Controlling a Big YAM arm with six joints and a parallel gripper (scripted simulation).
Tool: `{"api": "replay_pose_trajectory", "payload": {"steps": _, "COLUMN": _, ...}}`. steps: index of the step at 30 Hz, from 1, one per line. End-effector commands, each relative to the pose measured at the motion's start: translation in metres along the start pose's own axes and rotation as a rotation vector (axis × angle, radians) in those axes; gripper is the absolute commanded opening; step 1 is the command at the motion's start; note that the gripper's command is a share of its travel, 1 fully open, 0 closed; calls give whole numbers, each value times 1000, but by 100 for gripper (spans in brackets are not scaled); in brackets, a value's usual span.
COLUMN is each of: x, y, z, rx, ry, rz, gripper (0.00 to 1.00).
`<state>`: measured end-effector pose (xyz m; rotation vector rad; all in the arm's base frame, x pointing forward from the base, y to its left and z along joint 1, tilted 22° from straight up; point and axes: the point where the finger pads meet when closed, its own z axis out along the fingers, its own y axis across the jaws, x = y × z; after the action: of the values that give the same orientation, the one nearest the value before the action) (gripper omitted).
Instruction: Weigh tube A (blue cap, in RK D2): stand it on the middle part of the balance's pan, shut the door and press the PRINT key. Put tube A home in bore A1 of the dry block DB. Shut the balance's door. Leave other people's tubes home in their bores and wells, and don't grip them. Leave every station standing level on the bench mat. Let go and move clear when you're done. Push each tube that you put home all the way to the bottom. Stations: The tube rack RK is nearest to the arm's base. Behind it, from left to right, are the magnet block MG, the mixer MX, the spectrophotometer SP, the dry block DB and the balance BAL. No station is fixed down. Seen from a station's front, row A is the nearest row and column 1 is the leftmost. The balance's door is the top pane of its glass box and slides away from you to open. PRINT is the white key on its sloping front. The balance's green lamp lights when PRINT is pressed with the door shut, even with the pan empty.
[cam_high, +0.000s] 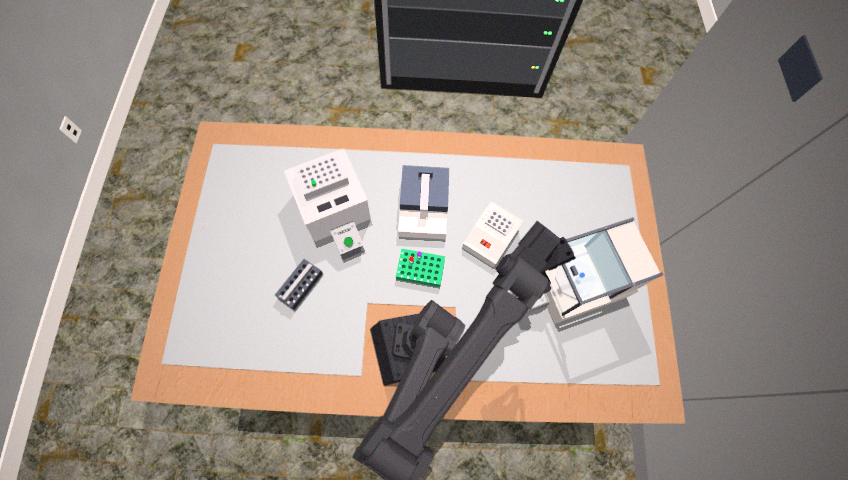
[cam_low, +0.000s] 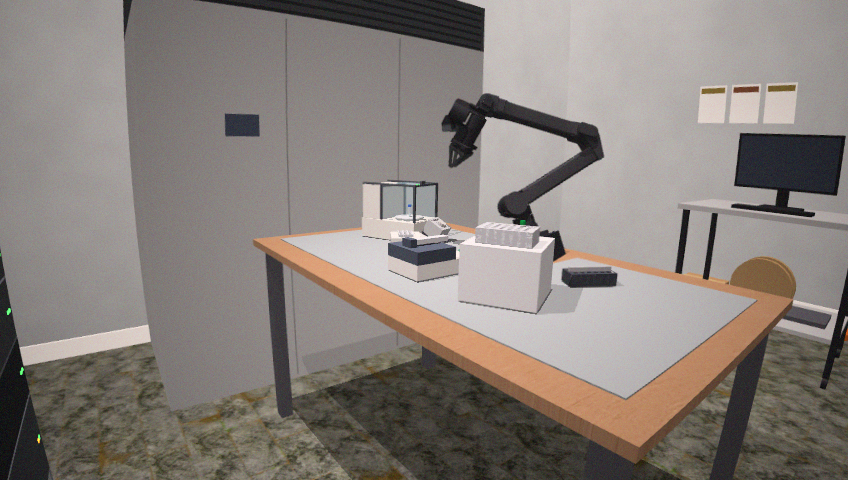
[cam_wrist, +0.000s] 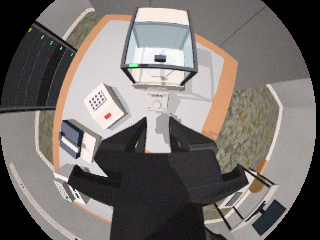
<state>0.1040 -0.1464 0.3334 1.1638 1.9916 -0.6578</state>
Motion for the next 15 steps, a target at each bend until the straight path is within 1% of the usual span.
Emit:
{"api": "replay_pose_trajectory", "payload": {"steps": 1, "x": -30, "y": -5, "z": -13, "rx": -59, "ry": -20, "rz": -123, "gripper": 30}}
{"api": "replay_pose_trajectory", "payload": {"steps": 2, "x": -25, "y": -4, "z": -8, "rx": -59, "ry": -6, "rz": -134, "gripper": 30}}
{"api": "replay_pose_trajectory", "payload": {"steps": 3, "x": -38, "y": -5, "z": -9, "rx": -65, "ry": -12, "rz": -165, "gripper": 30}}
{"api": "replay_pose_trajectory", "payload": {"steps": 4, "x": -46, "y": -6, "z": -4, "rx": -70, "ry": -5, "rz": -199, "gripper": 30}}
{"api": "replay_pose_trajectory", "payload": {"steps": 7, "x": -46, "y": -6, "z": -3, "rx": -90, "ry": 19, "rz": -296, "gripper": 30}}
{"api": "replay_pose_trajectory", "payload": {"steps": 9, "x": -46, "y": -6, "z": -3, "rx": -90, "ry": 19, "rz": -296, "gripper": 30}}
{"api": "replay_pose_trajectory", "payload": {"steps": 10, "x": -39, "y": -6, "z": -3, "rx": -100, "ry": 55, "rz": -331, "gripper": 30}}
{"api": "replay_pose_trajectory", "payload": {"steps": 11, "x": -39, "y": -7, "z": -5, "rx": -99, "ry": 50, "rz": -331, "gripper": 30}}
{"api": "replay_pose_trajectory", "payload": {"steps": 12, "x": -54, "y": -6, "z": 2, "rx": -103, "ry": 35, "rz": -361, "gripper": 30}}
{"api": "replay_pose_trajectory", "payload": {"steps": 13, "x": -61, "y": -7, "z": 6, "rx": -110, "ry": 44, "rz": -393, "gripper": 30}}
{"api": "replay_pose_trajectory", "payload": {"steps": 14, "x": -60, "y": -7, "z": 7, "rx": -119, "ry": 60, "rz": -426, "gripper": 30}}
{"api": "replay_pose_trajectory", "payload": {"steps": 15, "x": -55, "y": -7, "z": 7, "rx": -130, "ry": 89, "rz": -459, "gripper": 30}}
